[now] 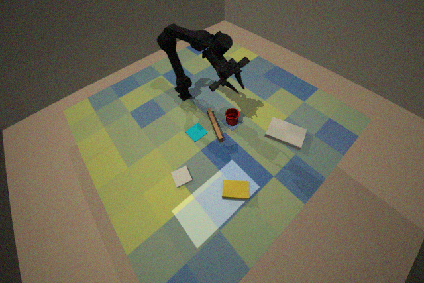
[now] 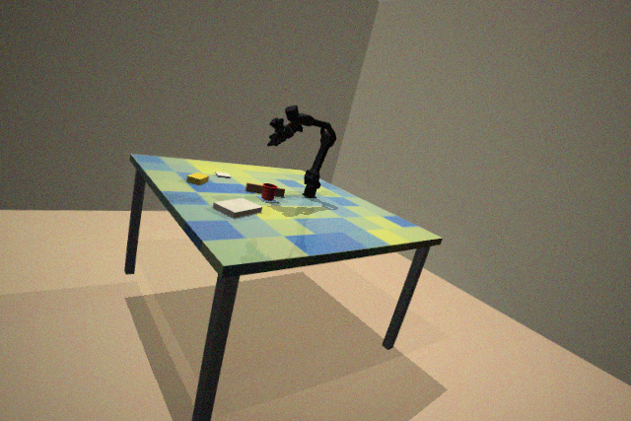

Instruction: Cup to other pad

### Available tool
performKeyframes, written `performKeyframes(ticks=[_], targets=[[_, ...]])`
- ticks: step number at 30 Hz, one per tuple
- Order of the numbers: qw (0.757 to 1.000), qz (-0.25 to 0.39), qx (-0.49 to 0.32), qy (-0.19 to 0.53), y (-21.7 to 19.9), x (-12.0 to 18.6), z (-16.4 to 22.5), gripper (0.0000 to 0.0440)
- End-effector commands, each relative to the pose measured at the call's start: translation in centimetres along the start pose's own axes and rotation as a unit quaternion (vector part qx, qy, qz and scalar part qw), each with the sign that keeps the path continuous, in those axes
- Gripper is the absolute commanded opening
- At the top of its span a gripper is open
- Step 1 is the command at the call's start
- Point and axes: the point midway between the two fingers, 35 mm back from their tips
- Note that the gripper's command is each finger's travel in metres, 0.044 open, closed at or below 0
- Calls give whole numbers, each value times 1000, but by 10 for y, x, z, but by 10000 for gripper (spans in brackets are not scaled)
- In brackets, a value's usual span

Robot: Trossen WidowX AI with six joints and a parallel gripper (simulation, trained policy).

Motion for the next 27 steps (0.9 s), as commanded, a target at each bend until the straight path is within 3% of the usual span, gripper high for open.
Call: performKeyframes(ticks=[1, 27], targets=[[999, 6, -25, 28, 5, -4, 4, 121], [965, 116, -142, 186, -2, -27, 42, 121]])
Point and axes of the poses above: the point midway between the two fingers, 35 mm back from their tips, its own x axis back along the fingers, its own y axis across the jaws, z = x × y, and after that the axes turned 7 degrees about x, right-handed
